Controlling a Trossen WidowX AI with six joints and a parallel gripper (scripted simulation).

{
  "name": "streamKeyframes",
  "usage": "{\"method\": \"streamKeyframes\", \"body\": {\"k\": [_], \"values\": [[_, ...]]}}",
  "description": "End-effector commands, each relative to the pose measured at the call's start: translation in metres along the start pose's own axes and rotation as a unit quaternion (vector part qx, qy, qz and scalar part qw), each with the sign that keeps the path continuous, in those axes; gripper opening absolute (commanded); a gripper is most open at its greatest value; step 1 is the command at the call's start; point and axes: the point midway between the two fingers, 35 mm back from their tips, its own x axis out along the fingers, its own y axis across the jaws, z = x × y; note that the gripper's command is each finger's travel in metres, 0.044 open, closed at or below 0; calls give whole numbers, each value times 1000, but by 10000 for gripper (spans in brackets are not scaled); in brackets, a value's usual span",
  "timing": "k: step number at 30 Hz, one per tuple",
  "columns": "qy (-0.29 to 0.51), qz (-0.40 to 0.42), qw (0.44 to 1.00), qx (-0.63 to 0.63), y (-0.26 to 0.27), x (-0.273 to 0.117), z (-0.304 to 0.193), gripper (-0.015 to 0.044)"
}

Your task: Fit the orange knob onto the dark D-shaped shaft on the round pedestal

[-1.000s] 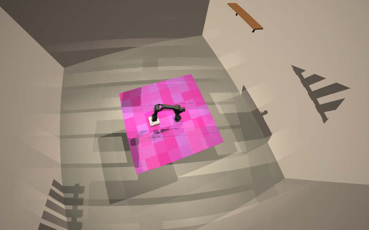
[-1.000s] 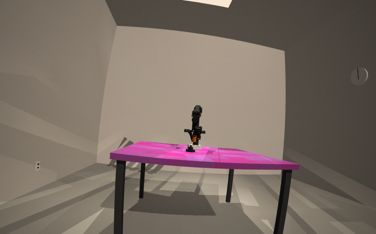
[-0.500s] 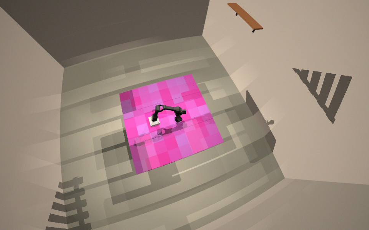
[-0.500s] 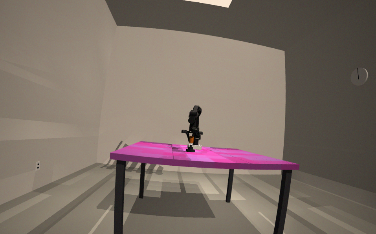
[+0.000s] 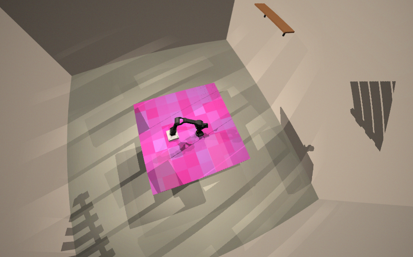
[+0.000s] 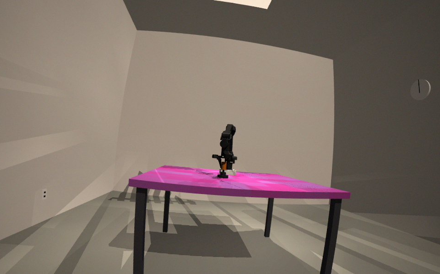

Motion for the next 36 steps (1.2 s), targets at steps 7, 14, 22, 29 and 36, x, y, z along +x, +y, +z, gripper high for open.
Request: {"method": "streamKeyframes", "body": {"k": [7,14,22,29,36], "values": [[-4,0,1000,0,-1,1,3,0],[-4,0,1000,0,0,2,2,0],[-4,0,1000,0,0,3,1,0],[-4,0,1000,-4,1,-2,-3,0],[-3,-1,995,-104,1,-4,-2,0]]}}
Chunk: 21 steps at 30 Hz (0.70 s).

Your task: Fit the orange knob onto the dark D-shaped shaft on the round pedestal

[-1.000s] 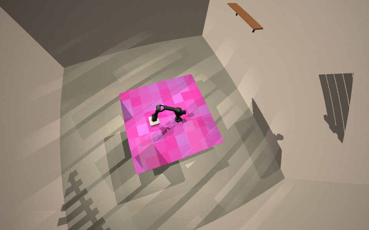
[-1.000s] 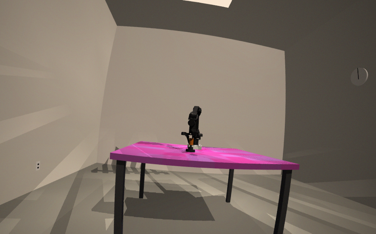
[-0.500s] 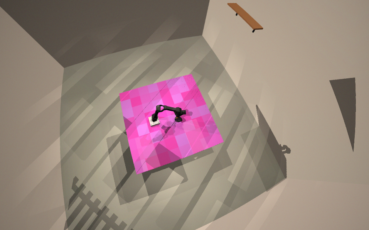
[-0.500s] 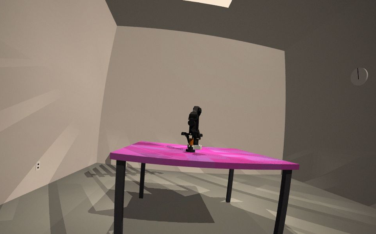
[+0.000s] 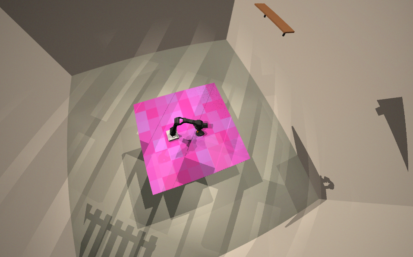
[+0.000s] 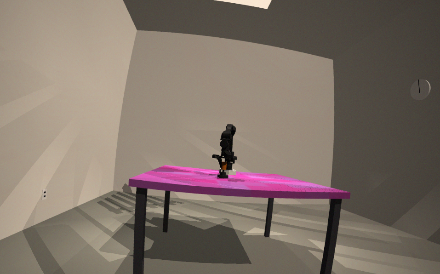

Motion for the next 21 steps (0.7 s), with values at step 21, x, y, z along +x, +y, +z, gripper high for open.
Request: {"method": "streamKeyframes", "body": {"k": [21], "values": [[-4,-2,999,-33,-3,2,6,0]]}}
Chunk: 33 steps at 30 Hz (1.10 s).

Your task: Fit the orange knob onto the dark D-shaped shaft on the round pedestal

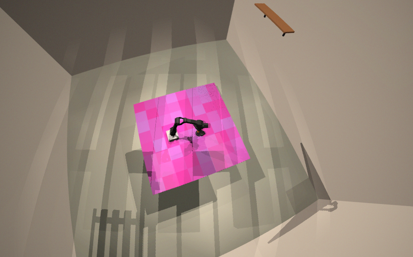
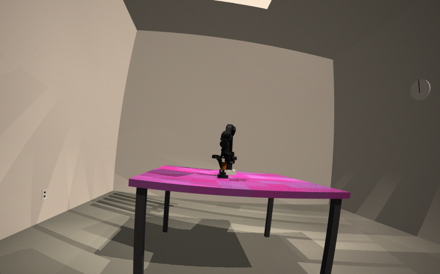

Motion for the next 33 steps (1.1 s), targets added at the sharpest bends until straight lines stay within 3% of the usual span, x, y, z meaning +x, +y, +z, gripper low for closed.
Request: {"method": "streamKeyframes", "body": {"k": [1,12,19,33], "values": [[-3,-1,1000,-3,-1,0,2,0],[-3,-1,1000,-7,-1,-5,2,0],[-3,-1,994,-108,1,-5,-1,0],[-2,-1,994,-108,2,-1,-4,0]]}}
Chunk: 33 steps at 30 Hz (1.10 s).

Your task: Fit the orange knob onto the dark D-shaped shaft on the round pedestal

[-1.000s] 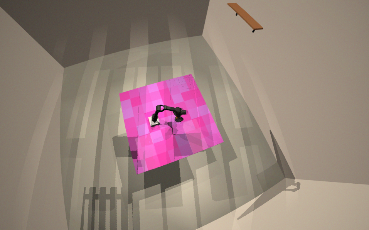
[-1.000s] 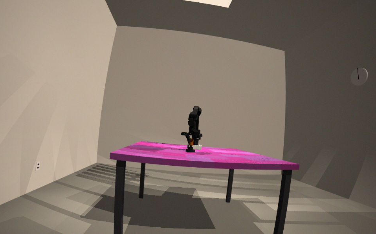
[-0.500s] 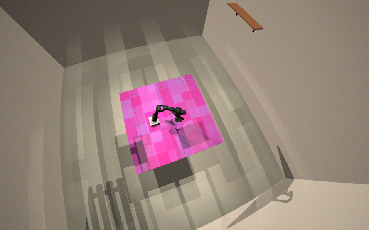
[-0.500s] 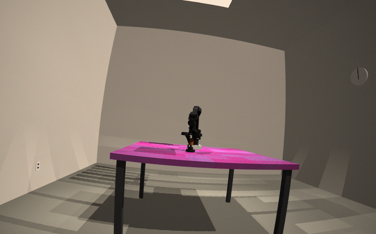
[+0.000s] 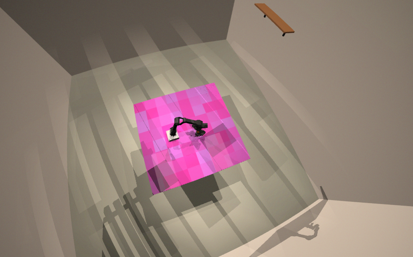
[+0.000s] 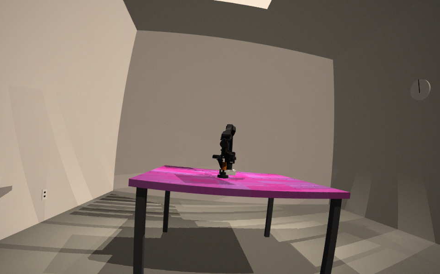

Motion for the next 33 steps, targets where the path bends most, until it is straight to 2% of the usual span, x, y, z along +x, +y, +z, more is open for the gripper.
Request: {"method": "streamKeyframes", "body": {"k": [1,7,13,33], "values": [[-2,-1,1000,-3,0,-2,0,0],[-2,-1,1000,-16,-1,-5,1,0],[-2,-1,994,-108,-2,-6,3,0],[-2,-2,994,-108,-6,-2,8,0]]}}
